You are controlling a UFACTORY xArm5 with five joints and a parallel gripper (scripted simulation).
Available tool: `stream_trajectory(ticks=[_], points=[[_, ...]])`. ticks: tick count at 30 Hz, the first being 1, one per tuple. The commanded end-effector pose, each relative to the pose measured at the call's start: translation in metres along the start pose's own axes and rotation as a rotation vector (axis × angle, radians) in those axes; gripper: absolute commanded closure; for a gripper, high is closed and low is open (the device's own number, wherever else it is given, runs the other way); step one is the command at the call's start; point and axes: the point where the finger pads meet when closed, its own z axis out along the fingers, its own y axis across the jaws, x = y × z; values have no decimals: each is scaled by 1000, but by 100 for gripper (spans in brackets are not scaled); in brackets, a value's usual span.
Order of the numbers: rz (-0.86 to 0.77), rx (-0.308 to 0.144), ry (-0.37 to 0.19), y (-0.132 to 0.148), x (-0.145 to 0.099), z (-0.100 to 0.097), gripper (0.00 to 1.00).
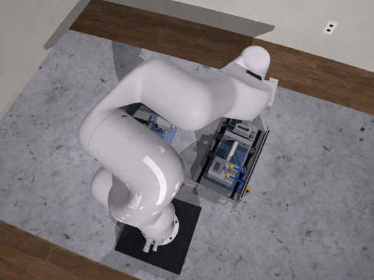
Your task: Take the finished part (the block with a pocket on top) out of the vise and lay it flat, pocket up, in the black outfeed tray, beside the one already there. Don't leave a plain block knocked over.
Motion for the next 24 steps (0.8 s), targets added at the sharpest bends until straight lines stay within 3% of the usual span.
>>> stream_trajectory(ticks=[1, 10, 11, 24], points=[[108, -95, -24, 20, 26, -8, 0], [135, -117, -30, 26, 32, -10, 0], [135, -117, -30, 26, 32, -10, 100], [135, -117, -30, 26, 32, -10, 100]])
